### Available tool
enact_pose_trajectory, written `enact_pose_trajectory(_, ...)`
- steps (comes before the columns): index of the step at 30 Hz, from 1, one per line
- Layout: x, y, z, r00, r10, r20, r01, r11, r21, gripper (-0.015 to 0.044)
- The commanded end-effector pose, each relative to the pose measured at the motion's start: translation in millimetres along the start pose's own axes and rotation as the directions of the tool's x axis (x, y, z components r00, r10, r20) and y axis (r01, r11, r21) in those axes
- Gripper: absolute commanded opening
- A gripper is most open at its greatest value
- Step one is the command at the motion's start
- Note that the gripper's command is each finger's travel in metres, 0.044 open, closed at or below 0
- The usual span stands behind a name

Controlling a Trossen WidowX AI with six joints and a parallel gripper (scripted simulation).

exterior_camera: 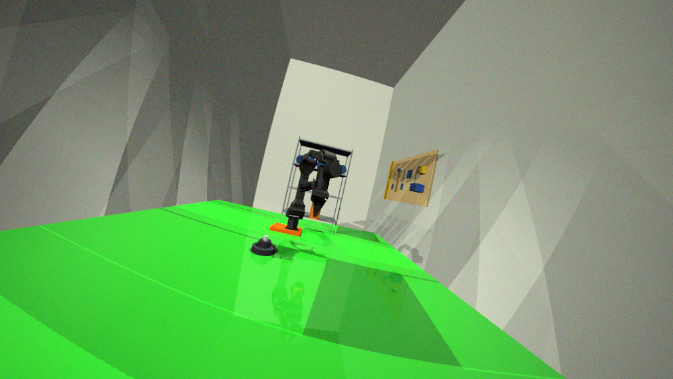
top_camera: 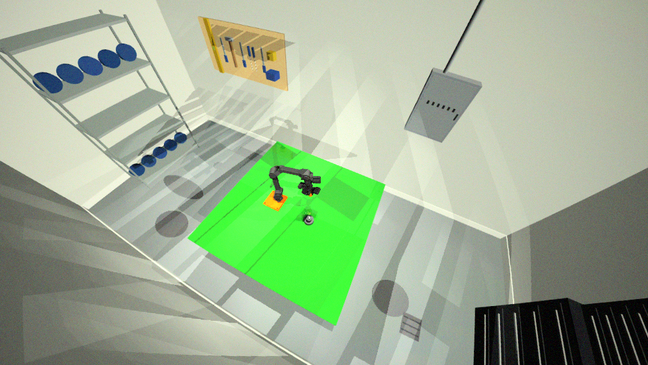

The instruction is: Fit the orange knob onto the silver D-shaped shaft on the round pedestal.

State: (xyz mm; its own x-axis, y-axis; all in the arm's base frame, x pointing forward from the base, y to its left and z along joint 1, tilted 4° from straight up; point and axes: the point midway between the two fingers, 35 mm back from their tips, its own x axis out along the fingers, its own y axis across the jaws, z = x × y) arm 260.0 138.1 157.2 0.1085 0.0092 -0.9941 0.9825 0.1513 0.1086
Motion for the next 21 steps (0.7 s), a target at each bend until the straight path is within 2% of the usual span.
enact_pose_trajectory(1,5,3,-1,0.997,-0.078,-0.007,0.078,0.997,-0.003,0.0)
enact_pose_trajectory(4,10,4,-1,0.991,-0.137,-0.01,0.137,0.991,-0.001,0.0)
enact_pose_trajectory(9,21,5,-2,0.99,-0.139,-0.01,0.139,0.99,0.0,0.0)
enact_pose_trajectory(21,75,5,-5,0.989,-0.146,-0.011,0.146,0.989,0.003,0.0)
